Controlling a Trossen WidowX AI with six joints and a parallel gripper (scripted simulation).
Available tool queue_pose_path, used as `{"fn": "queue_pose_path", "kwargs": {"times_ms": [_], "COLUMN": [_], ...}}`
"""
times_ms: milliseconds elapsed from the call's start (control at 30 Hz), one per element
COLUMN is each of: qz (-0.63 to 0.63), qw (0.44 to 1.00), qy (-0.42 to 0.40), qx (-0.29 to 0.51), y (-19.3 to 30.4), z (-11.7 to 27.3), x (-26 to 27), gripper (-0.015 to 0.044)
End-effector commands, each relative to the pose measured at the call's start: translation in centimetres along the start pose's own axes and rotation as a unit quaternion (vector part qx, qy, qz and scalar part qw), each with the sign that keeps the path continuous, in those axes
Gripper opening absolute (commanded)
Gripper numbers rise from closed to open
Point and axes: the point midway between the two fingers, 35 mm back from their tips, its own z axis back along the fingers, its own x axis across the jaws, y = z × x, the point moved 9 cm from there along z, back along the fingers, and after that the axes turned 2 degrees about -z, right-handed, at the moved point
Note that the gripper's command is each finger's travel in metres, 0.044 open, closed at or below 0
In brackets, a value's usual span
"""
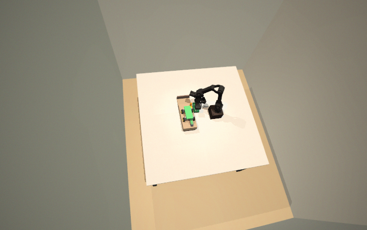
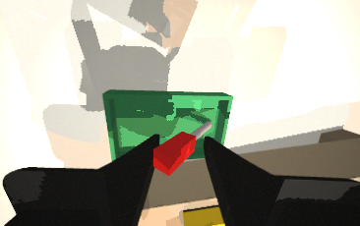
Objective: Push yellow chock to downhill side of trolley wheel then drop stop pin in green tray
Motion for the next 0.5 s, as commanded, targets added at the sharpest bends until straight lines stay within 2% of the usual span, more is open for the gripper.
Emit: {"fn": "queue_pose_path", "kwargs": {"times_ms": [0, 467], "qz": [0.001, 0.001], "qw": [1.000, 1.000], "qy": [-0.001, -0.001], "qx": [0.000, 0.000], "y": [0.04, 0.08], "z": [-0.14, -0.53], "x": [0.28, 1.02], "gripper": [0.0190, 0.0190]}}
